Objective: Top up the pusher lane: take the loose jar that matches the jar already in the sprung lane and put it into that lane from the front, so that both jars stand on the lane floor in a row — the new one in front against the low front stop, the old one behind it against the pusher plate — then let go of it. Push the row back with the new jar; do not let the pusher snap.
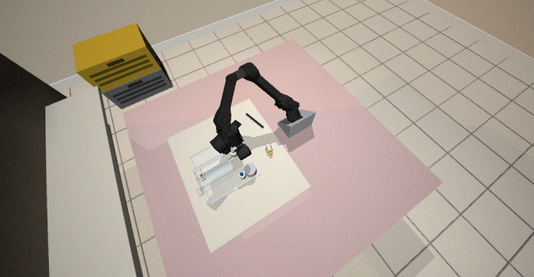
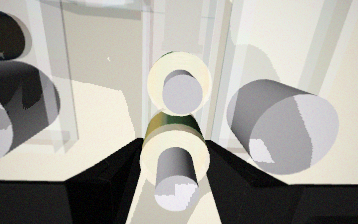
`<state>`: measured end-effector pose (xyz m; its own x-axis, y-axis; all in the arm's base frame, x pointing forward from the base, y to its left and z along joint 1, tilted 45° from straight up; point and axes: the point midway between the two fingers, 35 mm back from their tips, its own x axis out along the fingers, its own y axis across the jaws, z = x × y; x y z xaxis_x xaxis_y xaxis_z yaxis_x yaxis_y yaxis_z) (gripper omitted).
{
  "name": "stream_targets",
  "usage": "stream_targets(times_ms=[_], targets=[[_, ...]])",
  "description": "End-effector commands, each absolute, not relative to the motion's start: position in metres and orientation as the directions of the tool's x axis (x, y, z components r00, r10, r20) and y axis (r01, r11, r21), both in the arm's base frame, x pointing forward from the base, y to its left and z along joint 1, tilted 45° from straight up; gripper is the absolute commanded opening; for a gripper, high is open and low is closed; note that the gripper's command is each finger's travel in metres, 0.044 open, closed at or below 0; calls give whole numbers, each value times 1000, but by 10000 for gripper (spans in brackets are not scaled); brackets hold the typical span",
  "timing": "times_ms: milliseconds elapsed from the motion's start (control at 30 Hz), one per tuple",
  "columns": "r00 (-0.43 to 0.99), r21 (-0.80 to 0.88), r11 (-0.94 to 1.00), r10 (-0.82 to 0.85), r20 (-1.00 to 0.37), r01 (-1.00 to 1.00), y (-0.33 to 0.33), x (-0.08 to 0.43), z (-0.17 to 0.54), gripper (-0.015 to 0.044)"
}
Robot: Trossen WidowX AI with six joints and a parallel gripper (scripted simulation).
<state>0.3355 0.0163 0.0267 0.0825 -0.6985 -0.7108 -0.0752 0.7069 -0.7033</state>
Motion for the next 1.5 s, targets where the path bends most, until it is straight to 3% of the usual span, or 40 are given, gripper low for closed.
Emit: stream_targets(times_ms=[0,1467], targets=[[102,-707,704,-700,-706,-63,16,341,28,0],[102,-708,704,-701,-706,-63,7,342,19,0]])
